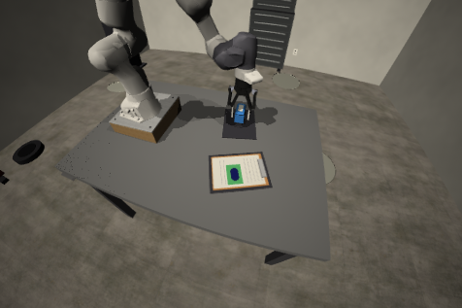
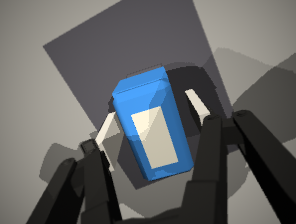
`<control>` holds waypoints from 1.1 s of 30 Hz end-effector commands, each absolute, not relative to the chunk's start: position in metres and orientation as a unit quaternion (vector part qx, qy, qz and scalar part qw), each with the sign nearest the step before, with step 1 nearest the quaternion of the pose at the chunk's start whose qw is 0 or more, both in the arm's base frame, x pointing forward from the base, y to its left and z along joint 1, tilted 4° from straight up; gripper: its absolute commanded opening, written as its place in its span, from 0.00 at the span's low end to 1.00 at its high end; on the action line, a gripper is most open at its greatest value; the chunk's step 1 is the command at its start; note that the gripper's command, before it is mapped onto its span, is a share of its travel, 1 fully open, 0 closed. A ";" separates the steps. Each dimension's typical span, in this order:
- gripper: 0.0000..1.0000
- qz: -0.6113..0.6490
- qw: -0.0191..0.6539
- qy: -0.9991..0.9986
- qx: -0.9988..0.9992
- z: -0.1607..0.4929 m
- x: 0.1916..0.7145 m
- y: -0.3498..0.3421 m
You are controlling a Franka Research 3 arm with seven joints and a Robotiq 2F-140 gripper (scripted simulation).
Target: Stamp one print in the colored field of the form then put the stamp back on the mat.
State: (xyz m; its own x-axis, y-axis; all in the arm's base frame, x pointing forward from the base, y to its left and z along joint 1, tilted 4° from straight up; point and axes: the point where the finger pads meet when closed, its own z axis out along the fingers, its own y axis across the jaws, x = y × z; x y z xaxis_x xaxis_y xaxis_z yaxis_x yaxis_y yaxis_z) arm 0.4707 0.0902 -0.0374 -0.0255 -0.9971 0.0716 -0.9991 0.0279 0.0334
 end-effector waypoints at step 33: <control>0.51 0.014 0.036 -0.716 0.697 0.052 0.475 0.096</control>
State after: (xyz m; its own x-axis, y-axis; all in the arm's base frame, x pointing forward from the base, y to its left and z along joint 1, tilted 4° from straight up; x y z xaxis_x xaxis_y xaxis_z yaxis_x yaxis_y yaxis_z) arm 0.4802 0.0969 0.0530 -0.0566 -0.9959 0.0712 -0.9983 0.0575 0.0118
